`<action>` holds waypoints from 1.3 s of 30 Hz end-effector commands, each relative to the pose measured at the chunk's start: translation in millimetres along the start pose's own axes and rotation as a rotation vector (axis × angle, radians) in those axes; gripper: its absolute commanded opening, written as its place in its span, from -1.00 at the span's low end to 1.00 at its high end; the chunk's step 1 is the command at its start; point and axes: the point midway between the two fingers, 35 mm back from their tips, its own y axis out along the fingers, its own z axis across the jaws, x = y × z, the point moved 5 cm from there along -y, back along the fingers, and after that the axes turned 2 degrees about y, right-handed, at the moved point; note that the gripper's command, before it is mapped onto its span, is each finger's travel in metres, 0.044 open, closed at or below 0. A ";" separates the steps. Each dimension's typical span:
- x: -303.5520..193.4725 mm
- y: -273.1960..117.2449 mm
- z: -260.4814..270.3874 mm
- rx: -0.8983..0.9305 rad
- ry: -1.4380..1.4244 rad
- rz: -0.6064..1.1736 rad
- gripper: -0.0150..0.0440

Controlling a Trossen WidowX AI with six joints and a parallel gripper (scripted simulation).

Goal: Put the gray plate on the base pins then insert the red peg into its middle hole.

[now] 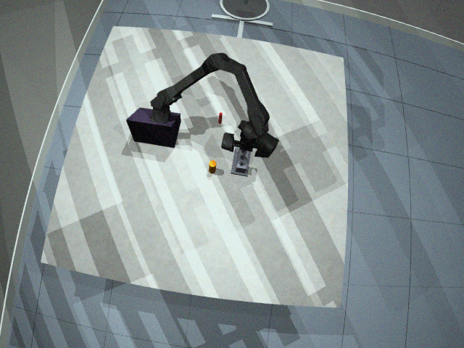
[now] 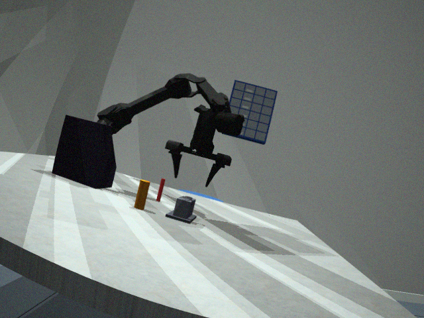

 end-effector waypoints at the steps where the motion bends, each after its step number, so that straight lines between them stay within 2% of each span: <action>1: 0.4 -34.7 2.5 -0.010 -0.017 0.007 1.00; 7: 5.3 -35.2 3.7 -0.011 0.040 0.007 1.00; 22: 102.7 -38.5 50.2 -0.016 1.321 0.004 1.00; 39: 151.0 -33.7 99.8 -0.010 2.087 -0.004 1.00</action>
